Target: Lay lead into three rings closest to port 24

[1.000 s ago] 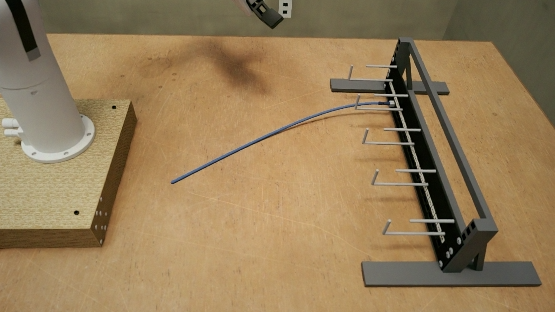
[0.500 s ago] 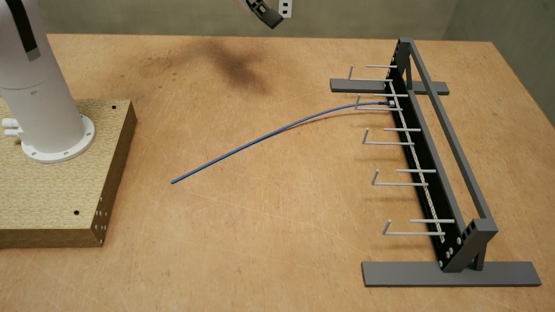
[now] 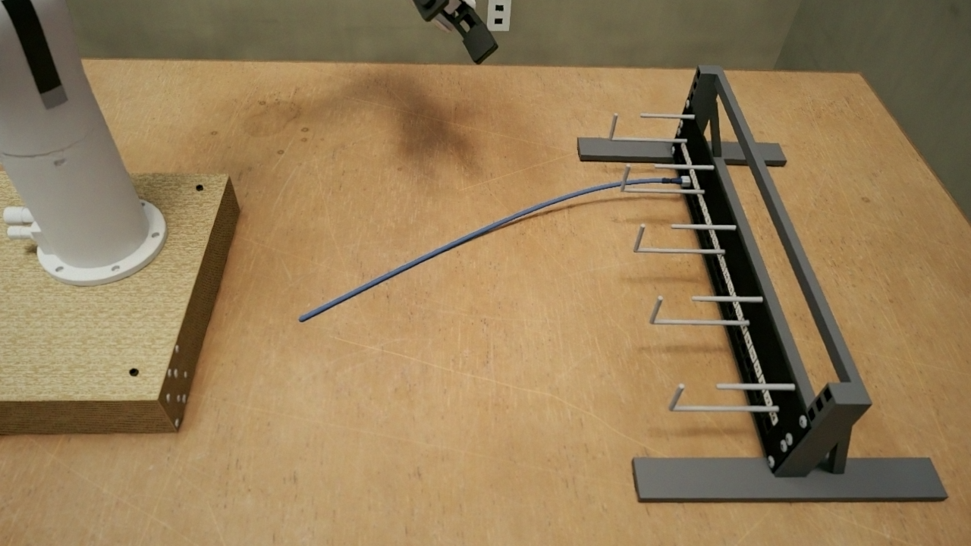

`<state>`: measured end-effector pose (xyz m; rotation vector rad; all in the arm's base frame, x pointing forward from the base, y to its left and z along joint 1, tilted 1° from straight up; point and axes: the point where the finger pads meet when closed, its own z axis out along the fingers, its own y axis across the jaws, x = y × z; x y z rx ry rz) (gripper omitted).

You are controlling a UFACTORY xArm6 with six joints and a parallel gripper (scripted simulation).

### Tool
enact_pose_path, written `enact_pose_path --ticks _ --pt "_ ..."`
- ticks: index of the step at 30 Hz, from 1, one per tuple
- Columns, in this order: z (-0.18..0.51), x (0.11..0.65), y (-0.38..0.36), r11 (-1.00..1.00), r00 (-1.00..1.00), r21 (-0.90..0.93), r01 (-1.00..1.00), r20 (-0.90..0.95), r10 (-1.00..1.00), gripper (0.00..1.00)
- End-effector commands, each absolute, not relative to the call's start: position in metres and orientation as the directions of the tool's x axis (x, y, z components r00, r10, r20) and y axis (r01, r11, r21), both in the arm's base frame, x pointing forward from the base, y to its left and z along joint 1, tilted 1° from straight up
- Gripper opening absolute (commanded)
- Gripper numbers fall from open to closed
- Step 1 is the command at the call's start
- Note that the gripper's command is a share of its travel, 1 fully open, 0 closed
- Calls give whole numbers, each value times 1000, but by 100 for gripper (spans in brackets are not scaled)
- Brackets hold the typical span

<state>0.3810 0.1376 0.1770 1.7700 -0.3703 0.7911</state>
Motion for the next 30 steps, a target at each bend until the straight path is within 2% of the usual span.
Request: enact_pose_path --ticks 1,13,15,16,30 --pt "173 379 127 -344 686 639 -688 727 -21 100" --pt "162 372 104 -279 533 457 -844 771 -348 100" --pt "162 372 104 -279 533 457 -844 771 -348 100" --pt "159 370 98 -253 483 413 -875 766 -423 100" --pt "146 363 71 -74 206 220 -973 673 -710 100"
